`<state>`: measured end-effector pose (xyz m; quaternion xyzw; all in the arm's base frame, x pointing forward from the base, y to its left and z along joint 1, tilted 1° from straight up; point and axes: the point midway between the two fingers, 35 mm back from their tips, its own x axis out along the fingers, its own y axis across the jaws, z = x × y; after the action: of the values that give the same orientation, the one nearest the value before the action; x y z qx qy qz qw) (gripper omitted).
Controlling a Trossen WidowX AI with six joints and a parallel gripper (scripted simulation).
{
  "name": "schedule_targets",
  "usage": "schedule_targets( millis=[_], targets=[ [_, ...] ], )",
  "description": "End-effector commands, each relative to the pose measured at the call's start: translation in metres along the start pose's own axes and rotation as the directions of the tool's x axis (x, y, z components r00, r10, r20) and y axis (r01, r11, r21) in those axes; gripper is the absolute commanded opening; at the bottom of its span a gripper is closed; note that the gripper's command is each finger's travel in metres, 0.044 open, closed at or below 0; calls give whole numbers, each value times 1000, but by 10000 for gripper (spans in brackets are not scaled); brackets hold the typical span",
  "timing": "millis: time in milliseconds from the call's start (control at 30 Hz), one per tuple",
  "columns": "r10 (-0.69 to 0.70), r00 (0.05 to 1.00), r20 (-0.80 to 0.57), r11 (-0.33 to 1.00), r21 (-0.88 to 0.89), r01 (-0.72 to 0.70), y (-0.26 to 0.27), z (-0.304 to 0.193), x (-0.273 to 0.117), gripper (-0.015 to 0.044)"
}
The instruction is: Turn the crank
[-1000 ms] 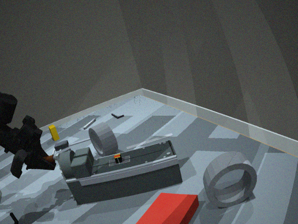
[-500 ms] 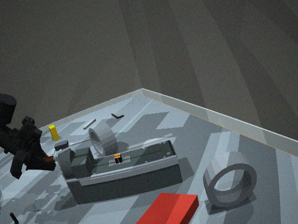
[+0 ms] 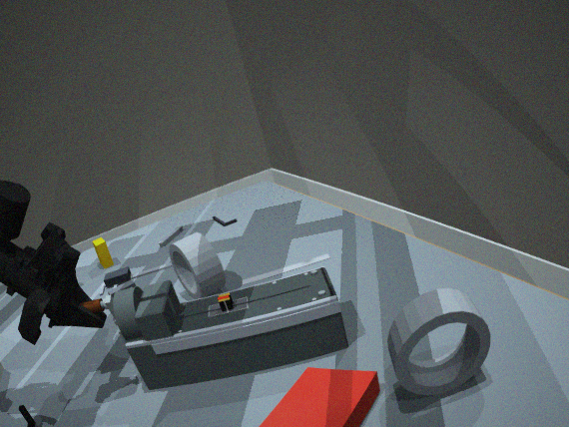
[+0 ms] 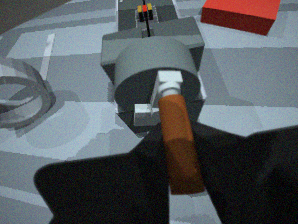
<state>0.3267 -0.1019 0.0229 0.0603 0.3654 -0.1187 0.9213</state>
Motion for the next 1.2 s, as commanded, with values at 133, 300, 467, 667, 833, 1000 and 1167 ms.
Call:
schedule_targets(
  millis=[133,300,467,667,833,1000,1167],
  targets=[
    [-24,1000,-3,1000,8,24,-11,-3,3,0],
    [-24,1000,-3,1000,8,24,-13,-4,4,0],
    [-25,1000,-3,1000,8,25,-16,-6,6,0],
    [-25,1000,-3,1000,8,25,-16,-8,8,0],
    [-25,1000,-3,1000,8,25,-16,-8,8,0],
    [-25,1000,-3,1000,8,25,-16,-8,8,0],
    [-25,1000,-3,1000,8,25,-16,-8,8,0]
  ],
)
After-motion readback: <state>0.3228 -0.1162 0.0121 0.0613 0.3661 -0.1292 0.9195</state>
